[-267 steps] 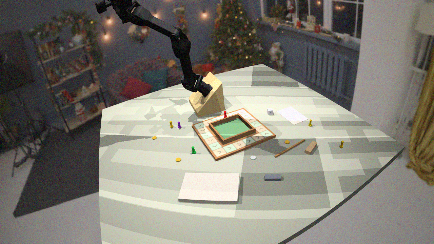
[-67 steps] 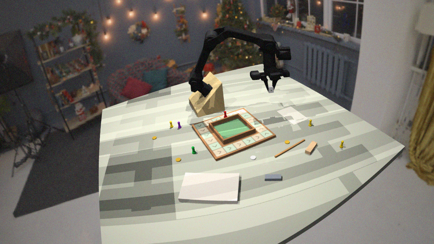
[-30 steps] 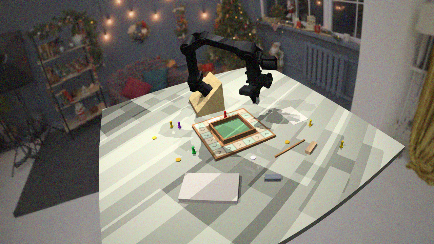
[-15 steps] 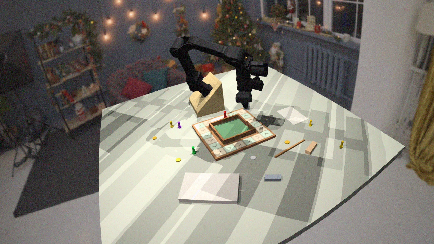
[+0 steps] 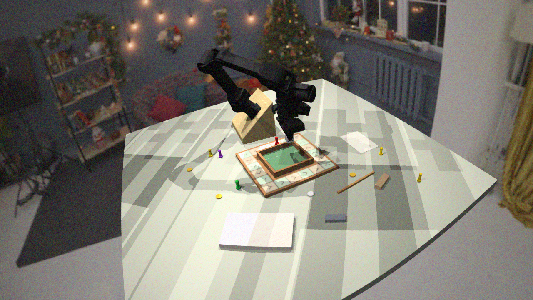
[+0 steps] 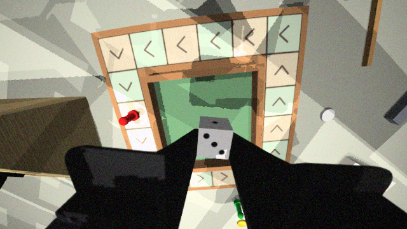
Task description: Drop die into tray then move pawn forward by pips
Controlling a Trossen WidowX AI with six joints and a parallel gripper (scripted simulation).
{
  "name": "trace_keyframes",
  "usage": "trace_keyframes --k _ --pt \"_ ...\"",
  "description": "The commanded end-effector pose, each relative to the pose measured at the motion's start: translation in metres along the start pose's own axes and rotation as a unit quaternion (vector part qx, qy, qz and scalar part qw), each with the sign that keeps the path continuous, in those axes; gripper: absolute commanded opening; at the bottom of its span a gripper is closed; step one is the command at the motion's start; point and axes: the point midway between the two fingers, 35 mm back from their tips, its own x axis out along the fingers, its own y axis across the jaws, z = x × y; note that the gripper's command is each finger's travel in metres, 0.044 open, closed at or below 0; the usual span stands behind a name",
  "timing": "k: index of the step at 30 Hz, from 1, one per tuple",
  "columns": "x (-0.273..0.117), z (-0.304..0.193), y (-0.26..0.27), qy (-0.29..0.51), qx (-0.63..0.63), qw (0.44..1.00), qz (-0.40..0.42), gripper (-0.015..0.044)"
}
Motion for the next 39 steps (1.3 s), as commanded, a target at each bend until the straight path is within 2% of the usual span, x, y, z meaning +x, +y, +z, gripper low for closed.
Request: trace_keyframes --k 1,11,24,35,39 --pt "0.004 -0.014 0.002 0.005 -0.055 0.998 0.0 0.0" --pt "0.008 -0.022 0.003 -0.002 -0.088 0.996 0.006 0.0" --pt "0.021 -0.019 0.013 -0.204 -0.088 0.972 0.073 0.0" --pt "0.022 -0.019 0.012 -0.381 -0.082 0.92 0.047 0.0" --pt "0.021 -0.02 0.012 -0.403 -0.08 0.911 0.037 0.0"
